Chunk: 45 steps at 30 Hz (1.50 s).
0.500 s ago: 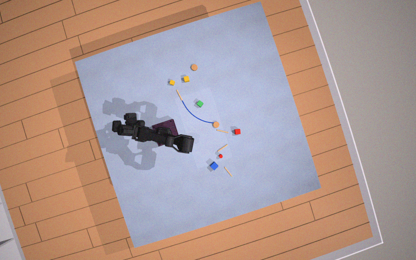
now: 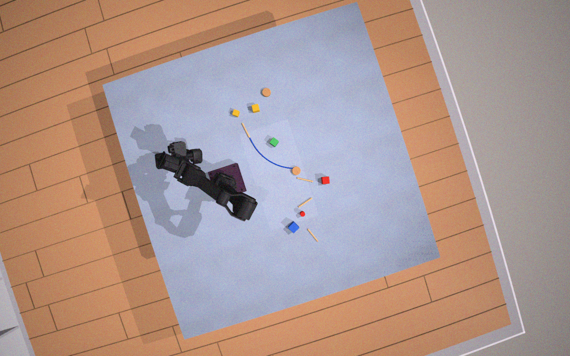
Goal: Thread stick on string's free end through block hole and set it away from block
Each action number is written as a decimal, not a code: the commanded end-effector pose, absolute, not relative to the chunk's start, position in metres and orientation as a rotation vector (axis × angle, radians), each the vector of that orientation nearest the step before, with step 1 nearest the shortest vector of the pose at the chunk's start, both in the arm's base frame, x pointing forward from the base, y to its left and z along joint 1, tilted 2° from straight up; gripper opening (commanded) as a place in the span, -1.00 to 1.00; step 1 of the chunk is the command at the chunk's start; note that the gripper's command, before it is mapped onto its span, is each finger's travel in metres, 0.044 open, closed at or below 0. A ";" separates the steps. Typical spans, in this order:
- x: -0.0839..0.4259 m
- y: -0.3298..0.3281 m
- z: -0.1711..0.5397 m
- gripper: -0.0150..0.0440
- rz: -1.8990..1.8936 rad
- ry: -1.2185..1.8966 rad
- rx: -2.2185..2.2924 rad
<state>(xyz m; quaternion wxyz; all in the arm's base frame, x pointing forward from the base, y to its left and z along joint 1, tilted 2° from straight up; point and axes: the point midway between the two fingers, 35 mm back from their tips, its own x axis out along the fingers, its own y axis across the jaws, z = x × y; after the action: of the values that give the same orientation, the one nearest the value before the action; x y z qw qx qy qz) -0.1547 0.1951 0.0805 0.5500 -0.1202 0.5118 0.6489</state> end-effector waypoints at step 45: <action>0.246 0.141 0.054 1.00 1.427 0.984 -1.526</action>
<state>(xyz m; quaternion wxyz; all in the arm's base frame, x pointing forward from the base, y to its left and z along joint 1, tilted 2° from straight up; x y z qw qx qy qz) 0.2070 0.1881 0.0592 0.4729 -0.5918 0.3822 0.5293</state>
